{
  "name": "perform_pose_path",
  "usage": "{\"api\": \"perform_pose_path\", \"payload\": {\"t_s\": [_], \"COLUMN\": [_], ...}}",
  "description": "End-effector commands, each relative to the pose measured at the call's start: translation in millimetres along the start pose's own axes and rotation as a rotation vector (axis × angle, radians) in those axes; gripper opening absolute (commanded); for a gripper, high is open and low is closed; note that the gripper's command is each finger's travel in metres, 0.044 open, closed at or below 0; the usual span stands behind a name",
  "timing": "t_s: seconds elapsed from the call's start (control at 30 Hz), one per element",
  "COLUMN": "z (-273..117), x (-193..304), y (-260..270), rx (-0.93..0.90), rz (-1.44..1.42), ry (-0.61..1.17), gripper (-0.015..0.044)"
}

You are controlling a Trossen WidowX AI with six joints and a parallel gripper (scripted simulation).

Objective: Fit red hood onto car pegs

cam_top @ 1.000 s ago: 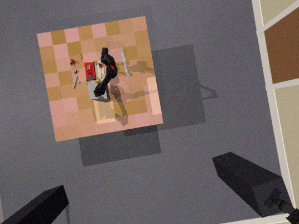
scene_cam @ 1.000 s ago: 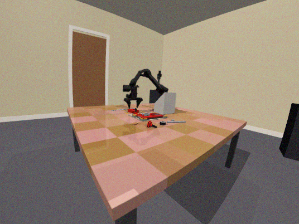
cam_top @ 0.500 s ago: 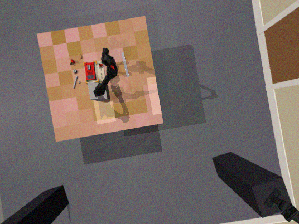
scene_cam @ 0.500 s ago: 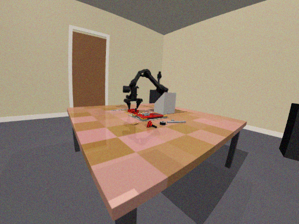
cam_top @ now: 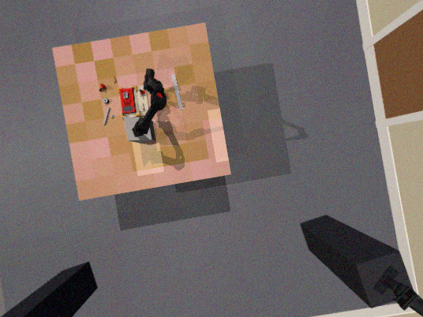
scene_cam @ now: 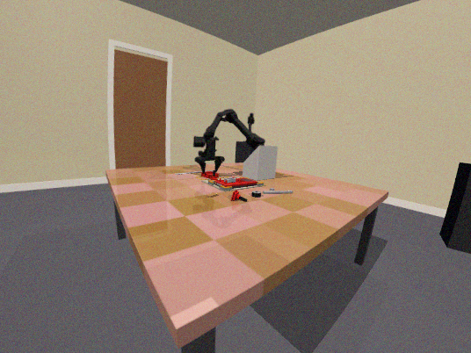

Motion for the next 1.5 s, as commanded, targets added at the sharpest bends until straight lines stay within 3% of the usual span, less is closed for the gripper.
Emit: {"api": "perform_pose_path", "payload": {"t_s": [0.0,0.83,0.97,1.27,1.47], "z": [2,14,13,13,9], "x": [1,1,0,0,0], "y": [0,0,0,0,0], "rx": [-0.003,-0.003,0.0,0.0,0.0], "rz": [-0.005,-0.005,0.0,0.0,-0.001], "ry": [0.005,0.004,-0.001,-0.001,0.0], "gripper": [0.044,0.044,0.0335,0.0275,0.0117]}}
Point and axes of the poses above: the point midway between the two fingers, 35 mm back from their tips, its own z axis out along the fingers, its own y axis across the jaws, x = y × z, the point moved 6 cm from there along -z, back along the fingers, and after that the axes turned 7 degrees about -z, right-handed, at the moved point
